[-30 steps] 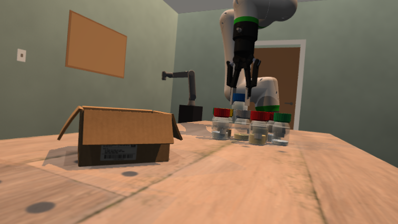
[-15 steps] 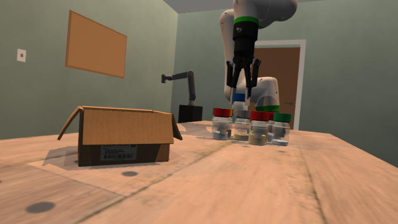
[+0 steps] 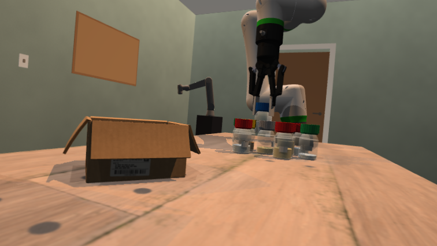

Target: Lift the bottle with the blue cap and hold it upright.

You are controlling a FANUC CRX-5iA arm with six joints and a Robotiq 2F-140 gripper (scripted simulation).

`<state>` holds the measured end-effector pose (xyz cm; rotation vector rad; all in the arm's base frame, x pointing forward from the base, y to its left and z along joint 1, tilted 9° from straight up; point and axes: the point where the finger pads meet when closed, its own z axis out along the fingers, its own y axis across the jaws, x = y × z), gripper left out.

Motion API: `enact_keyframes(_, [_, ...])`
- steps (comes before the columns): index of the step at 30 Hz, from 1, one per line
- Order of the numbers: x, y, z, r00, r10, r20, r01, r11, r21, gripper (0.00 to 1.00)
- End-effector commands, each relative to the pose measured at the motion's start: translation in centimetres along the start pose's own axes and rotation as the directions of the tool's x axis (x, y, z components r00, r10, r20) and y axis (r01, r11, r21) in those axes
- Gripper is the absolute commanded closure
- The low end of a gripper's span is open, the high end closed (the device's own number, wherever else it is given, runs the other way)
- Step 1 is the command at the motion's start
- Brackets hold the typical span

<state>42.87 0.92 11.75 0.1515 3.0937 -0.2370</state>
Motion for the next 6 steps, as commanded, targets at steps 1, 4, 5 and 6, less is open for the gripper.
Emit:
enact_keyframes(1, [-0.06, 0.01, -0.07, 1.0, 0.0, 0.002, 0.0, 1.0, 0.0, 0.9])
enact_keyframes(4, [-0.06, 0.01, -0.07, 1.0, 0.0, 0.002, 0.0, 1.0, 0.0, 0.9])
enact_keyframes(5, [-0.06, 0.01, -0.07, 1.0, 0.0, 0.002, 0.0, 1.0, 0.0, 0.9])
enact_keyframes(6, [-0.06, 0.01, -0.07, 1.0, 0.0, 0.002, 0.0, 1.0, 0.0, 0.9])
